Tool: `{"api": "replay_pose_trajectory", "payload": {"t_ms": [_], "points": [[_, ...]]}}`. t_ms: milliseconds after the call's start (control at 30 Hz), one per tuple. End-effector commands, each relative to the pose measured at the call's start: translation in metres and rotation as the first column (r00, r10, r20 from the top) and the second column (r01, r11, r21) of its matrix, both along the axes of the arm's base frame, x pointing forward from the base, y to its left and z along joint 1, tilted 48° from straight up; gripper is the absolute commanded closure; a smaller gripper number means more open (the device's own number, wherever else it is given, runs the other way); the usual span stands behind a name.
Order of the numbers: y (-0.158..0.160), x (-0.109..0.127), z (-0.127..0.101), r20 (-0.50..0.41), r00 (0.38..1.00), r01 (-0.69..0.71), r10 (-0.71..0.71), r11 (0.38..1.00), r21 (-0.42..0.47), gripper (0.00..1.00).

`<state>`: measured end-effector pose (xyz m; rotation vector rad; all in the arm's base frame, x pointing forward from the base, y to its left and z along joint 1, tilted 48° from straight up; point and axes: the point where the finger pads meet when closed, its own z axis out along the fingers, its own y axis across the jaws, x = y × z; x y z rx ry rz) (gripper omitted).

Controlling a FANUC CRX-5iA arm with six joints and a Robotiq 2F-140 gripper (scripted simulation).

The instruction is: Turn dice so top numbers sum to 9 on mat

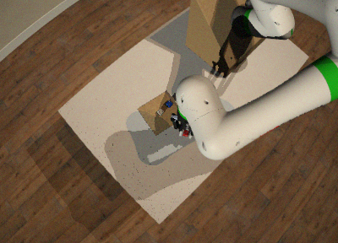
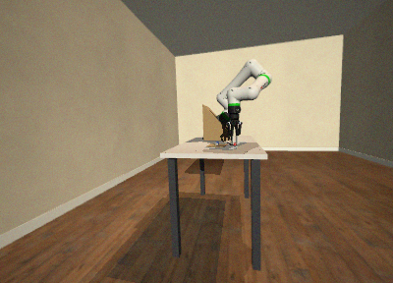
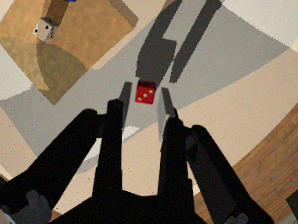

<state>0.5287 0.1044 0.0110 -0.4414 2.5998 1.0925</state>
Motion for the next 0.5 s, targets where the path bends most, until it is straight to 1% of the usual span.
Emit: {"api": "replay_pose_trajectory", "payload": {"t_ms": [0,467], "points": [[0.0015,0.0005,-0.0015,0.0,1.0,0.0,0.0,1.0,0.0,0.79],[0.0052,0.0012,-0.0049,0.0,1.0,0.0,0.0,1.0,0.0,0.79]]}}
